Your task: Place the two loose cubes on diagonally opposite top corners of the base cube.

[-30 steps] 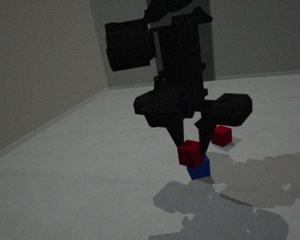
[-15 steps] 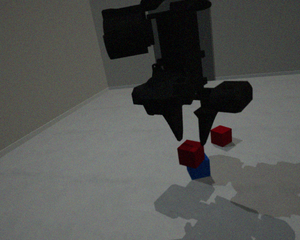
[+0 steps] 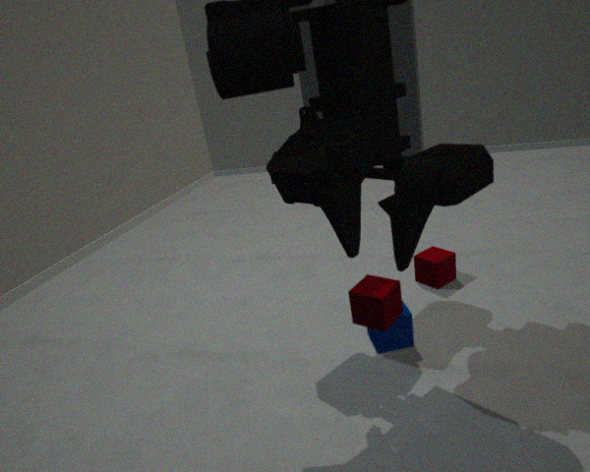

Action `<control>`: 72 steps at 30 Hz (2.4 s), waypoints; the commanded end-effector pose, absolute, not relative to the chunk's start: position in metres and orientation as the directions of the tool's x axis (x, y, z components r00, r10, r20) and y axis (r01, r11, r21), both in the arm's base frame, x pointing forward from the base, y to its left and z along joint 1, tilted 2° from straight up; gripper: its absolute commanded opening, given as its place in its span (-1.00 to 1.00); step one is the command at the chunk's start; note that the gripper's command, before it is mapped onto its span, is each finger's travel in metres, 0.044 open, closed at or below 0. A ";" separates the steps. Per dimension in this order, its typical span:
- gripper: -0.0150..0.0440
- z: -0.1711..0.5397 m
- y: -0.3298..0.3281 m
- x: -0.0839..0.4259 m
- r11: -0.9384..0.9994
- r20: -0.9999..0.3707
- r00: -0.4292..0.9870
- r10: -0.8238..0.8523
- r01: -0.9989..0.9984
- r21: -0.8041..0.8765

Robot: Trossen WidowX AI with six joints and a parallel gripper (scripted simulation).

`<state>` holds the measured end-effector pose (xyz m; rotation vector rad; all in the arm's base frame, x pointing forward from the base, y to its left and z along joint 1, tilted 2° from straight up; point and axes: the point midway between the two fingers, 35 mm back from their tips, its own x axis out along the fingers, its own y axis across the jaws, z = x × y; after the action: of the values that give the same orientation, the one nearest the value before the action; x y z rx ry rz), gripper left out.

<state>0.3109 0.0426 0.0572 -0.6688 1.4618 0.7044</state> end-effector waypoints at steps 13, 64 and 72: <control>0.41 0.084 -0.039 0.276 0.976 -1.000 -0.008 0.014 0.216 0.012; 0.41 0.000 -0.073 0.247 0.681 -1.000 -0.011 0.013 0.732 0.001; 0.41 -0.012 -0.073 0.246 0.680 -1.000 -0.010 0.012 0.733 0.001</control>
<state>0.2474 -0.0734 -0.0060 0.6457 1.4857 -0.6322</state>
